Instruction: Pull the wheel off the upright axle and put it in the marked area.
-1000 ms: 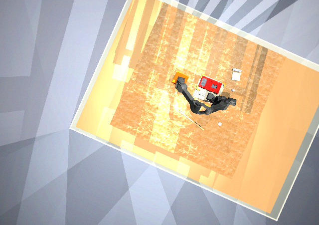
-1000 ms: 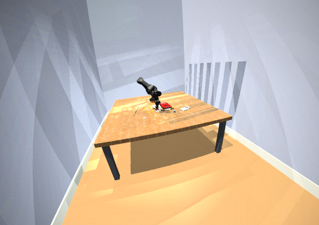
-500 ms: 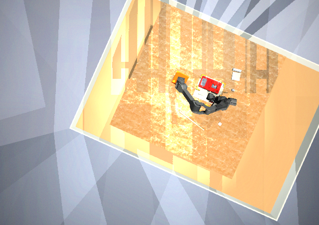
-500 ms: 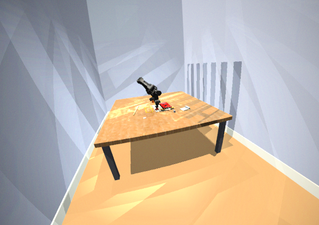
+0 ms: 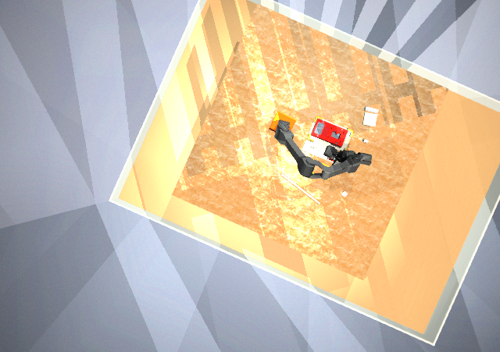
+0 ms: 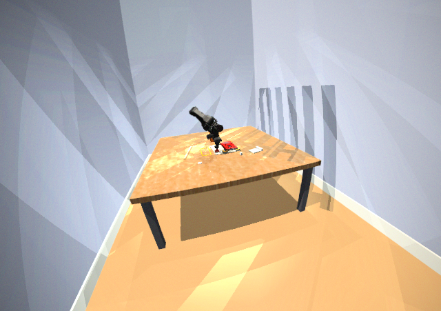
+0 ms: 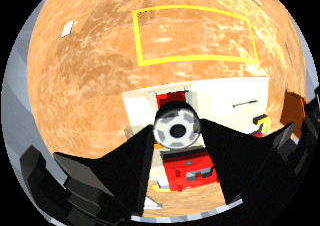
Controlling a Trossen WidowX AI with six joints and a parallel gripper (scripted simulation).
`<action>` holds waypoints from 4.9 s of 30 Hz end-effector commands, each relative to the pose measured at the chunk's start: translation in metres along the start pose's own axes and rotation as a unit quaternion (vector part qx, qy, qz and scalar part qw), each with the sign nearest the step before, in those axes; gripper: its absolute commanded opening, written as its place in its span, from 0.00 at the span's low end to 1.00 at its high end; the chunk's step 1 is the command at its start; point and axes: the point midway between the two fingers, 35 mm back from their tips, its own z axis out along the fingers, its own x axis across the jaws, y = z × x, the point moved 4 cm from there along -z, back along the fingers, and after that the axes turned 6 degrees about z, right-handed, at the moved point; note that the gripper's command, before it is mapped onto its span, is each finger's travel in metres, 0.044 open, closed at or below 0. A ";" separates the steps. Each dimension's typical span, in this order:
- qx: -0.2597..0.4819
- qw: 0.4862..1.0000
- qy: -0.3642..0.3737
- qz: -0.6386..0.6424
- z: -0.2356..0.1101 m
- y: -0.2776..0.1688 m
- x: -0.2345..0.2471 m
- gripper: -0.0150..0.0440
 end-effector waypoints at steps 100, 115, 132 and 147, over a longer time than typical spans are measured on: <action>-0.002 1.000 0.002 -0.002 -0.056 0.102 -0.049 0.25; -0.002 1.000 0.003 -0.002 -0.029 0.103 -0.049 0.25; -0.005 1.000 0.003 -0.002 0.049 0.105 -0.050 0.25; -0.002 1.000 0.001 -0.001 0.020 0.104 -0.049 0.76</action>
